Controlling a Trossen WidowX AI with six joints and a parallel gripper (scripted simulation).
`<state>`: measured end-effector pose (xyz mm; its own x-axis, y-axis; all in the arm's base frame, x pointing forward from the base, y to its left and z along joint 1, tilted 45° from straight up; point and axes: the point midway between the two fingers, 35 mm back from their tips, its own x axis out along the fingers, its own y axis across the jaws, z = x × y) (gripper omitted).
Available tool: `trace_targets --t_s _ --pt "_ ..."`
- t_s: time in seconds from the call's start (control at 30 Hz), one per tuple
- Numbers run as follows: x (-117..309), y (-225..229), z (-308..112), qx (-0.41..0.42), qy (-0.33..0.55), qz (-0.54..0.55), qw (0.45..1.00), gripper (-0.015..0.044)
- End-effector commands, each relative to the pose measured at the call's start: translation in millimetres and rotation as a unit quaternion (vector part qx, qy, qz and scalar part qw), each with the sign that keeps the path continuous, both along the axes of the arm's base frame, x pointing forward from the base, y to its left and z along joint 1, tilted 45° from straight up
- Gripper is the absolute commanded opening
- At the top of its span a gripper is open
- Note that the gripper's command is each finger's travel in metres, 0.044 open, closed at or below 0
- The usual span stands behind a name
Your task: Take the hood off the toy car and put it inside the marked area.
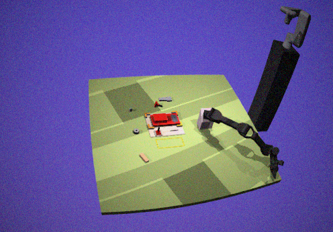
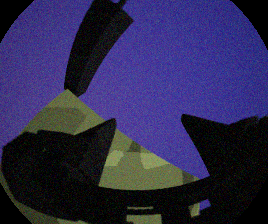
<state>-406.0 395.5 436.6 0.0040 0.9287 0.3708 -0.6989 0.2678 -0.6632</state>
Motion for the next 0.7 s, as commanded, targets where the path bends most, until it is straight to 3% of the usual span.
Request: trace_targets --t_s 0.0,0.67 --pt "21.0 13.1 7.9 0.003 0.016 -0.004 1.0 0.044" --pt "168.4 74.7 50.7 0.03 0.092 -0.065 0.993 0.044"
